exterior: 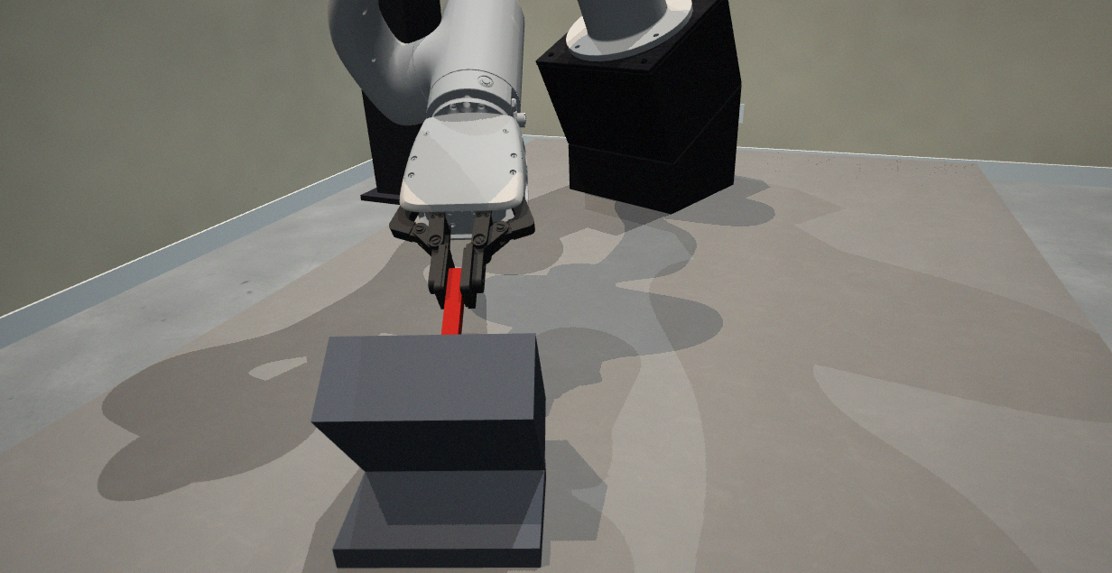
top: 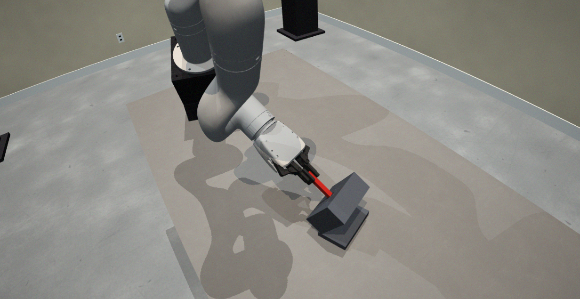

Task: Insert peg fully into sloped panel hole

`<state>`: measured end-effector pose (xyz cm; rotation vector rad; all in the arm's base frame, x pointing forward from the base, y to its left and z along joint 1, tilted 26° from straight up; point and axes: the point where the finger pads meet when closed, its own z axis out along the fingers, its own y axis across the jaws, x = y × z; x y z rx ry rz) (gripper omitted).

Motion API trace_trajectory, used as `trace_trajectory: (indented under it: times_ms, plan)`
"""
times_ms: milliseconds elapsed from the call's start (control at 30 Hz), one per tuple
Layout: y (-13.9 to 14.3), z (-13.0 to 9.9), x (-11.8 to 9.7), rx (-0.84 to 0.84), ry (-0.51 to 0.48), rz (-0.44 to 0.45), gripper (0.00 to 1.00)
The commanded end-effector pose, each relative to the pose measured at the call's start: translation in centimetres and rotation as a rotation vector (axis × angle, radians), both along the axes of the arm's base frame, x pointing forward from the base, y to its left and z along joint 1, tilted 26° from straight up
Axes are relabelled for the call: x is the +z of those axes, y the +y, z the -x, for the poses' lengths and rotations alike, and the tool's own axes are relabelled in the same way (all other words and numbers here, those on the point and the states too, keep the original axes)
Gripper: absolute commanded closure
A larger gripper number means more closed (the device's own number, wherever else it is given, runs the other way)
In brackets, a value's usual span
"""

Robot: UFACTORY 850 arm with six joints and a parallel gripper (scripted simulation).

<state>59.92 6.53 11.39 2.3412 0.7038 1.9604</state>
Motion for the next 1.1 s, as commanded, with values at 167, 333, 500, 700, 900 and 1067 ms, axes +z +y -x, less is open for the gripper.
trace_trajectory:
  times_ms: [167, 333, 500, 700, 900, 1067]
  plan:
    - [0.1, -0.4, -0.1, 0.0, -0.001, 0.0, 1.0]
    - [0.2, -0.7, -0.1, 0.0, -0.001, 0.0, 1.0]
    - [0.3, -1.0, -0.2, 0.0, -0.001, 0.0, 1.0]
    - [0.4, -1.3, -0.3, 0.0, -0.001, 0.0, 1.0]
    - [0.5, -1.7, -0.3, 0.0, -0.001, 0.0, 1.0]
    - [0.7, -2.1, -0.4, 0.0, -0.001, 0.0, 1.0]
